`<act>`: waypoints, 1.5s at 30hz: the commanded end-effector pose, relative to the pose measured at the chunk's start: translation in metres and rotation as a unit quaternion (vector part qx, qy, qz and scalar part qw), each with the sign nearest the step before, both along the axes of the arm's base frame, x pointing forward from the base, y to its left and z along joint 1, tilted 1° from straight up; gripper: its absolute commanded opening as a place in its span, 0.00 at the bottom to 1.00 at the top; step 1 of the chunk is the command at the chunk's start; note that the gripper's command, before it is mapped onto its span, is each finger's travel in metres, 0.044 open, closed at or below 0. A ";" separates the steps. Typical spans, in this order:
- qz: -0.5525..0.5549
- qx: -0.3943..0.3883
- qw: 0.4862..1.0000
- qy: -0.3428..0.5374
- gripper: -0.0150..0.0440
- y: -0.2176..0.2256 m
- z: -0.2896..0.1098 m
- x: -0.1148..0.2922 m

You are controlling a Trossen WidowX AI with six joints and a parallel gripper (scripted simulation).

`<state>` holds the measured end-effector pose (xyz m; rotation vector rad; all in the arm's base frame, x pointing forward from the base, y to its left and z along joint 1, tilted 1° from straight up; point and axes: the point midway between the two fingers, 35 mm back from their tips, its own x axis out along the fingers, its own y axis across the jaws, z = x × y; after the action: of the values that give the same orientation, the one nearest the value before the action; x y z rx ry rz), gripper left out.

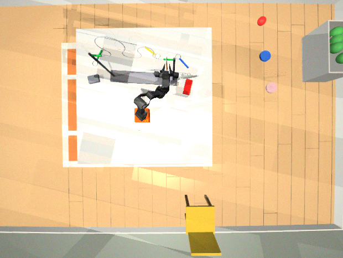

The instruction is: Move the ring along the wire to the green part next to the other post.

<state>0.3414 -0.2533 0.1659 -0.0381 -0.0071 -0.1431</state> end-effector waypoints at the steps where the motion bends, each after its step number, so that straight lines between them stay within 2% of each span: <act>1: 0.000 0.000 1.000 0.000 0.44 0.000 0.000 0.000; 11: 0.000 0.000 1.000 0.000 0.00 0.000 0.000 0.000; 26: -0.001 0.002 1.000 -0.001 0.00 0.002 0.015 0.000; 45: -0.001 0.002 1.000 -0.001 0.00 0.002 0.015 0.000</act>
<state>0.3418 -0.2512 0.1795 -0.0348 -0.0052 -0.1414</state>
